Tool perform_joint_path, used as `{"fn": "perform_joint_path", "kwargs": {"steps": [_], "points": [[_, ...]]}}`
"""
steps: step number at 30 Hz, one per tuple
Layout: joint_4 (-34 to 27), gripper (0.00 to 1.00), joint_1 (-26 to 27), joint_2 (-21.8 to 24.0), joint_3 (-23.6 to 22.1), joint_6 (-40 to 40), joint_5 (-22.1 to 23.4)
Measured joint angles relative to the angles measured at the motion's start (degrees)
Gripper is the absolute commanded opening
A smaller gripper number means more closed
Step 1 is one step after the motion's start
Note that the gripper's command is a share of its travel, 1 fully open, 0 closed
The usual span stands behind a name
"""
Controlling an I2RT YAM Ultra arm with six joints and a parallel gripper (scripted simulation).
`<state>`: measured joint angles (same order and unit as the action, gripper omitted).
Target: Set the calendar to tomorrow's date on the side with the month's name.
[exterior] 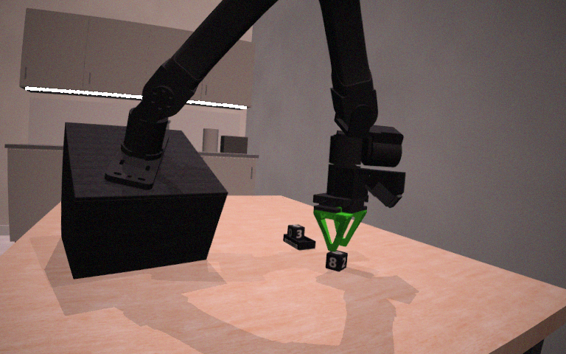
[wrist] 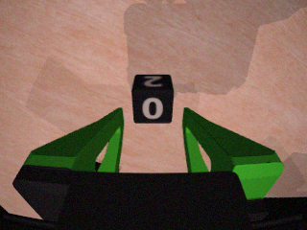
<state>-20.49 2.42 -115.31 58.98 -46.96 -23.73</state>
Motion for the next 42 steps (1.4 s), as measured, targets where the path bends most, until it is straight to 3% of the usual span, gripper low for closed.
{"fn": "perform_joint_path", "kwargs": {"steps": [42], "points": [[-2.27, 0.45, -0.48, 1.4, -0.02, -0.72, 0.0]]}}
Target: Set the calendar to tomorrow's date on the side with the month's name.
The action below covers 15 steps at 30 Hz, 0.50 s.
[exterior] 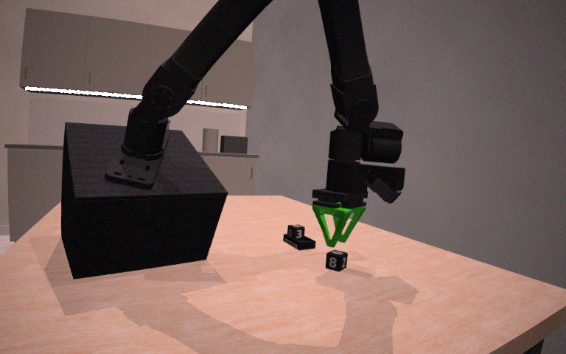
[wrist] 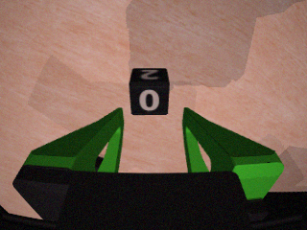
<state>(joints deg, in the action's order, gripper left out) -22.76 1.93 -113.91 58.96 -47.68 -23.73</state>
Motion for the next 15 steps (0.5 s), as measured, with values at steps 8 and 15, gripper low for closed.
{"fn": "perform_joint_path", "kwargs": {"steps": [8, 15], "points": [[-4.72, 0.45, -2.03, 4.44, 0.85, -1.68, -0.26], [-7.23, 0.45, -2.56, 5.38, 1.31, -2.6, -0.44]]}}
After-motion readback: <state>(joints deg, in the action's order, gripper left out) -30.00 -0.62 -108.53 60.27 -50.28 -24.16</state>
